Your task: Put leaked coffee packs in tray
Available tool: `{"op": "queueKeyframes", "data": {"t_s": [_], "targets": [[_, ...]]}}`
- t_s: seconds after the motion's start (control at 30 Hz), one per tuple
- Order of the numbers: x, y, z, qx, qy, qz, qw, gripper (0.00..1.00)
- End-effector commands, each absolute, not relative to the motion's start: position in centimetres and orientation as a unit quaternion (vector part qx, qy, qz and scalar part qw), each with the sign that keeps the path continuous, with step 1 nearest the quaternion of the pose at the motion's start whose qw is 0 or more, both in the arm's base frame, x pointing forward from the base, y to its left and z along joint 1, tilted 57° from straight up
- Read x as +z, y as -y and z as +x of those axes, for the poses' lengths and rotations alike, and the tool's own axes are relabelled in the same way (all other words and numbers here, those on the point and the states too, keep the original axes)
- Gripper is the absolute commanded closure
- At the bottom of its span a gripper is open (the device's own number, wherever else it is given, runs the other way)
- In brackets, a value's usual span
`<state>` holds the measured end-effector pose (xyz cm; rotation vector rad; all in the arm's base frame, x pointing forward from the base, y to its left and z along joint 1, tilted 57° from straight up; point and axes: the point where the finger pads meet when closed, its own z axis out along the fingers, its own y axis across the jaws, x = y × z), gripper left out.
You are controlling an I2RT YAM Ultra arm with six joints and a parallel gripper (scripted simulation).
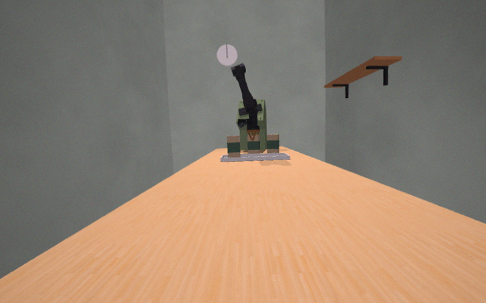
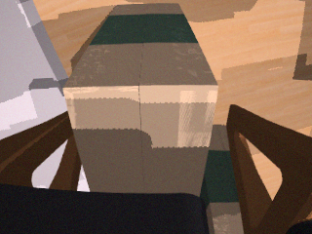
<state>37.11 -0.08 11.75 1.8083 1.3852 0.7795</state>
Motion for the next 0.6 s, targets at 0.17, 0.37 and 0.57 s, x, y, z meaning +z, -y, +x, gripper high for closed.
{"op": "queueKeyframes", "data": {"t_s": [0.17,0.37,0.57], "targets": [[13.41,0.3,38.04,0.315,-0.528,0.696,0.372,0.21],[13.41,0.3,38.04,0.315,-0.528,0.696,0.372,0.21],[13.41,0.3,38.04,0.315,-0.528,0.696,0.372,0.74]]}}
